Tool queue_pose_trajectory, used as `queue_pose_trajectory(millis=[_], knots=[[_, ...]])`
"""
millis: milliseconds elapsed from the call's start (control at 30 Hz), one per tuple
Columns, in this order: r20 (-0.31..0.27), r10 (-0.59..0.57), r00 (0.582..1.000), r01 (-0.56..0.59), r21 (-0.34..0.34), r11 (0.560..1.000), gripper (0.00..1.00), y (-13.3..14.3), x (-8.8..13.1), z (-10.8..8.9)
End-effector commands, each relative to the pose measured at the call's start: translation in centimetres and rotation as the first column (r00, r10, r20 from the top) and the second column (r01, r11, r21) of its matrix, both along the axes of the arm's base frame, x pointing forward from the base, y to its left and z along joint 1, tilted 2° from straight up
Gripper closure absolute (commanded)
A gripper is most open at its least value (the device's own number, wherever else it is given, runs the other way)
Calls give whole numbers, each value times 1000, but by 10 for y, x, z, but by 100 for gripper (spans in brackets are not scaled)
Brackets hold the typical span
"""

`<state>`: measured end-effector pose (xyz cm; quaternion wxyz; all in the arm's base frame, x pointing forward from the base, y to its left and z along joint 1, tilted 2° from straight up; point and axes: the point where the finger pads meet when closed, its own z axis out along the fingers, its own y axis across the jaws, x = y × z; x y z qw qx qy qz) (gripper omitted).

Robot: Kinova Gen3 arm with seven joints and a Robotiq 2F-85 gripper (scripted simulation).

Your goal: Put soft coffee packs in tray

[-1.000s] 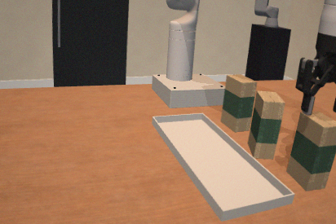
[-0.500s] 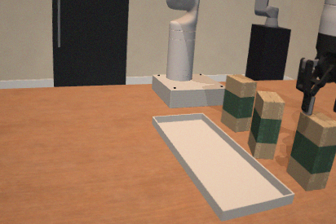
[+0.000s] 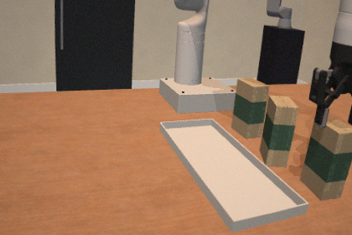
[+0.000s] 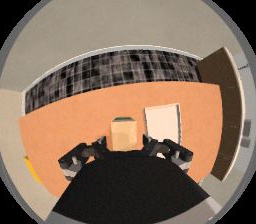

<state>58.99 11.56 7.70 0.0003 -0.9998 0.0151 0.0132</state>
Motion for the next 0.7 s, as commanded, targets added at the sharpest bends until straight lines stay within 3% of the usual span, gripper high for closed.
queue_pose_trajectory(millis=[0,300,667], knots=[[-2,0,1000,0,0,1000,18,0,-1,-4],[-2,0,1000,0,0,1000,18,0,-1,-22],[-2,0,1000,0,0,1000,18,0,-1,-25]])
